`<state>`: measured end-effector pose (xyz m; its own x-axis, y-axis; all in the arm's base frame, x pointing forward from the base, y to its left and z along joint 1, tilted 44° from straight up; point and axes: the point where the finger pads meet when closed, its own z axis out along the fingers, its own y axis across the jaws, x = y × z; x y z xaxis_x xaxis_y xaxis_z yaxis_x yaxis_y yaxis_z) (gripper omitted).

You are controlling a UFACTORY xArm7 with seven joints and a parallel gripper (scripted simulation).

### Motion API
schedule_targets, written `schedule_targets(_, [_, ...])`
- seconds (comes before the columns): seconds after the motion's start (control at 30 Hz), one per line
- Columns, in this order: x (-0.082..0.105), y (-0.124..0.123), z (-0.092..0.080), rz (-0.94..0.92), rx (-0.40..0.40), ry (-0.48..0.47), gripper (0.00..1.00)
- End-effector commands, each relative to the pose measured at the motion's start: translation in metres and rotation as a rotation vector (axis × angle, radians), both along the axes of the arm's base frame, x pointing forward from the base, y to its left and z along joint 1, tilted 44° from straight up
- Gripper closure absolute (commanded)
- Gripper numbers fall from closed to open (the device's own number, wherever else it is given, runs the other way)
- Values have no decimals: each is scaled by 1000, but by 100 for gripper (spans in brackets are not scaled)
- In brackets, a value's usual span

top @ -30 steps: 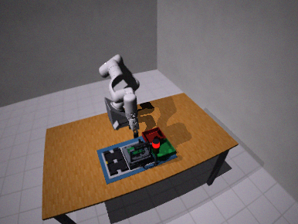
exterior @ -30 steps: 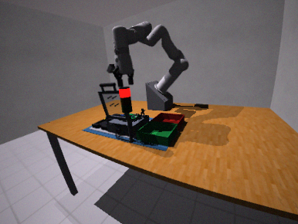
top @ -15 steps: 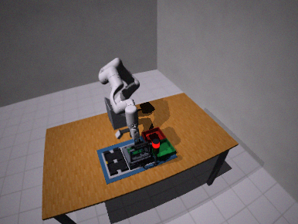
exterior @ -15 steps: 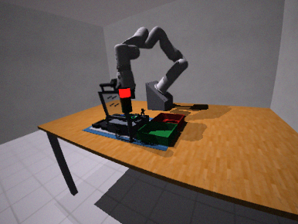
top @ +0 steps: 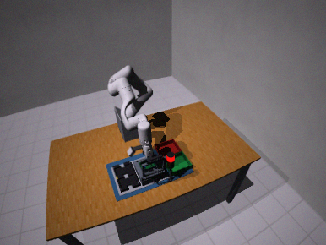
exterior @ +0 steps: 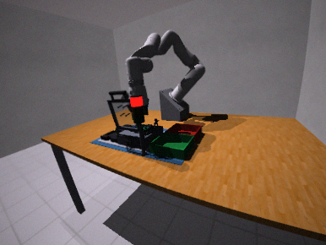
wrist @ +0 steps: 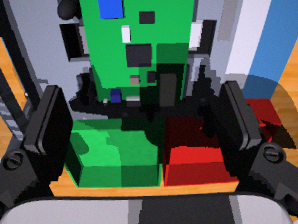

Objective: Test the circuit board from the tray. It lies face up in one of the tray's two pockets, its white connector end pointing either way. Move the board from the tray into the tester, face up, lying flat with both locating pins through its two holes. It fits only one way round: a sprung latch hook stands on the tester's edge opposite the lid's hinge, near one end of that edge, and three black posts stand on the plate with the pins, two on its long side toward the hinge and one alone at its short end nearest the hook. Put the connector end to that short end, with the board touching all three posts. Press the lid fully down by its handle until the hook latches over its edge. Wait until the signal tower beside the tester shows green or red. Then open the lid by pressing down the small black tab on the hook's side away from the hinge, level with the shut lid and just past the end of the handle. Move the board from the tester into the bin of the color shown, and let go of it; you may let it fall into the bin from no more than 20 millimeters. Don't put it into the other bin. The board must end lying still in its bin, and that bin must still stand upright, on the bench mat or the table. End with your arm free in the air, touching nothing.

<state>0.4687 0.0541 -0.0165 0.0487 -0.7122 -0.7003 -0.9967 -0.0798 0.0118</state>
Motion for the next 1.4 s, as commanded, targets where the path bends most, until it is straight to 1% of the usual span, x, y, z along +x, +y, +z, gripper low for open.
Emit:
schedule_targets(0.0, [2,0,0,-3,-2,-3,0])
schedule_targets(0.37, [2,1,-2,-3,-2,-3,0])
schedule_targets(0.5, [1,7,-8,-3,-2,-3,0])
schedule_targets(0.7, [1,21,-22,-3,-2,-3,0])
schedule_targets(0.77, [1,21,-22,-3,-2,-3,0])
schedule_targets(0.97, [0,32,-34,-3,-2,-3,0])
schedule_targets(1.1, [0,35,-37,-3,-2,-3,0])
schedule_targets(1.37, [0,35,-37,-3,-2,-3,0])
